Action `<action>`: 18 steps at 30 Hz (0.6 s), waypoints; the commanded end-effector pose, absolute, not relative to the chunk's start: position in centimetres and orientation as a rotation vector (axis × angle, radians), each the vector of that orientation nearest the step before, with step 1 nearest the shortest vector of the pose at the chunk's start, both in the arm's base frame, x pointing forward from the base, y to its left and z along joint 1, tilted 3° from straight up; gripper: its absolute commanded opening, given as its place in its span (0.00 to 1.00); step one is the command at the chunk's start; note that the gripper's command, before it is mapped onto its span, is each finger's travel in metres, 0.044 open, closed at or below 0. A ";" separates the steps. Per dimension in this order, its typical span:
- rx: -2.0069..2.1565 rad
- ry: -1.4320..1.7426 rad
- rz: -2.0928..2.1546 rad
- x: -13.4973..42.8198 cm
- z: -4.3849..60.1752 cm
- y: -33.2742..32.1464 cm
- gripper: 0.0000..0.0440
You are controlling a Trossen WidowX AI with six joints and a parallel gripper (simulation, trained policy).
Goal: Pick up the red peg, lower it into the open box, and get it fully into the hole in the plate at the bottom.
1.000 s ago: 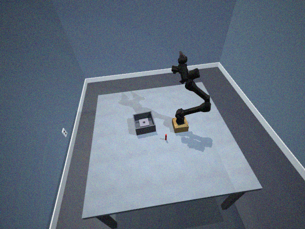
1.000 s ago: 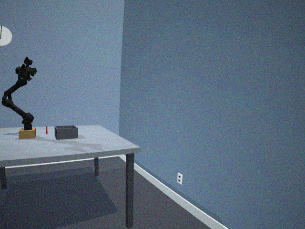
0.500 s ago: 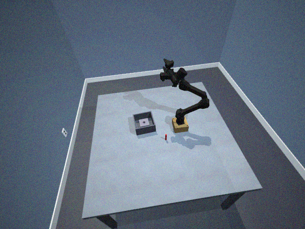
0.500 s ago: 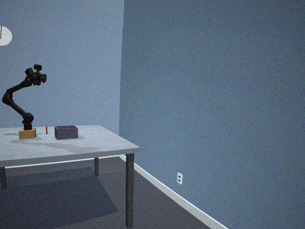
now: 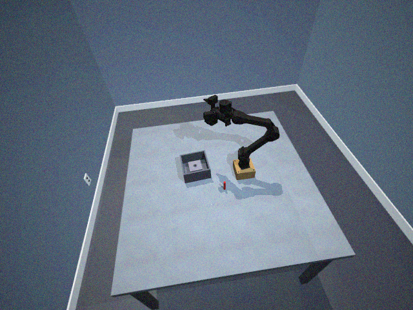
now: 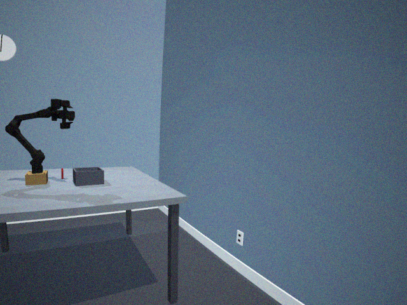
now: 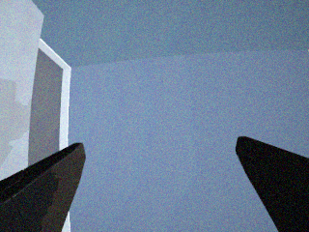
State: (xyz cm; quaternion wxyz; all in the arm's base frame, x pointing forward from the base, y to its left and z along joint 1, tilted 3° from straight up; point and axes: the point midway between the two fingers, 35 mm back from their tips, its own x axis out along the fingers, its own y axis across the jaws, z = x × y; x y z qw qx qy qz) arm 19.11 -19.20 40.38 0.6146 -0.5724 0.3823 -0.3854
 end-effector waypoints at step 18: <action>-0.723 0.996 -0.520 25.3 25.8 -13.7 1.00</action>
